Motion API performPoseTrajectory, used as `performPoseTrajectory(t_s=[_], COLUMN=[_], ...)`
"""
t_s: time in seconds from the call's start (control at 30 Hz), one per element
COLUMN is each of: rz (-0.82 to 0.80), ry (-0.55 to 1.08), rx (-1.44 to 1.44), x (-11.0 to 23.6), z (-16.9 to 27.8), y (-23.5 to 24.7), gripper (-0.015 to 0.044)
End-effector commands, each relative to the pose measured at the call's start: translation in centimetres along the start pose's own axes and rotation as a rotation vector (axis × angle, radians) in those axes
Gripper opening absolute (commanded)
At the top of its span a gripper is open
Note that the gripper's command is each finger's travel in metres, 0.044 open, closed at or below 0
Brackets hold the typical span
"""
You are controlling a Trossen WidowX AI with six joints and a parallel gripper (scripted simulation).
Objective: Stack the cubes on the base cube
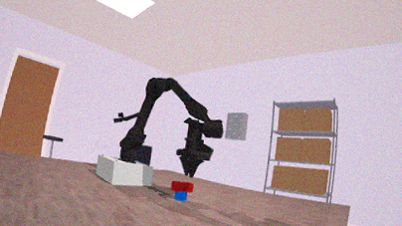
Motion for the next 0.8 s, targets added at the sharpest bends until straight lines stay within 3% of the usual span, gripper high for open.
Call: performPoseTrajectory(t_s=[0.0, 0.37, 0.6, 0.77], rz=[0.000, 0.000, 0.003, -0.001], ry=[0.000, 0.000, -0.001, -0.005], rx=[0.004, 0.004, -0.001, -0.002], x=[0.8, 2.5, 3.3, 3.1], z=[0.0, 0.0, 0.0, -3.8], y=[0.0, 0.0, -0.1, 3.1], gripper=[0.0205, 0.0205, 0.0389, 0.0400])
Point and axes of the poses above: the point midway between the two fingers, 35 mm back from their tips, its own x axis back along the fingers, its own y axis across the jaws, z = x × y, the point moved 2 cm from there along x, back along the fingers, and after that the axes turned 7 degrees about x, right-handed, at the moved point
